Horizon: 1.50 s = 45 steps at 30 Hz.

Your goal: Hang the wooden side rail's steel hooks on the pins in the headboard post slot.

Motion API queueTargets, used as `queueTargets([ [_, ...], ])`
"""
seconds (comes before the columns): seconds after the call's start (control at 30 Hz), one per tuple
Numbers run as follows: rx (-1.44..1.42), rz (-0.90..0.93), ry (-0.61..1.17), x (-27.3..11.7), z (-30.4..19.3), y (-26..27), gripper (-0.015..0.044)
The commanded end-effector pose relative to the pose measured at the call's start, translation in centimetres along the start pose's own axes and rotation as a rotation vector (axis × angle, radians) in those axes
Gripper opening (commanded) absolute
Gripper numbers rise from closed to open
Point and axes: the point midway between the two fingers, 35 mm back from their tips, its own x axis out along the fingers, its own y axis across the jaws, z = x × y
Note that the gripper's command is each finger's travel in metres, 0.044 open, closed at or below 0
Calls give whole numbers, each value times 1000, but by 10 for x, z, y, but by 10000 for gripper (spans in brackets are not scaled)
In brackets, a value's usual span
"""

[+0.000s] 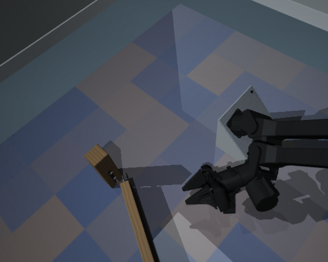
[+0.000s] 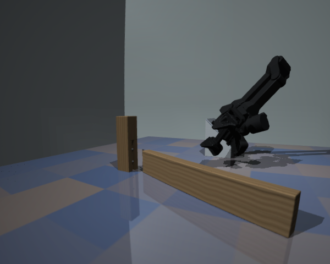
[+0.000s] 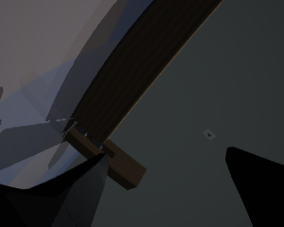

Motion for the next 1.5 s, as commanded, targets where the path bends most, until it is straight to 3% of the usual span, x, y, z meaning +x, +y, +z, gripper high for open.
queueTargets([
  [0.0, 0, 2, 0, 1, 0, -1, 426],
  [0.37, 18, 49, 3, 17, -38, -57, 440],
  [0.7, -3, -3, 2, -13, -96, -110, 440],
  [0.83, -22, 21, 5, -5, -93, -106, 440],
  [1.03, -271, 180, -80, 23, -96, -91, 440],
  [1.47, -647, 378, -426, 82, -117, -39, 440],
])
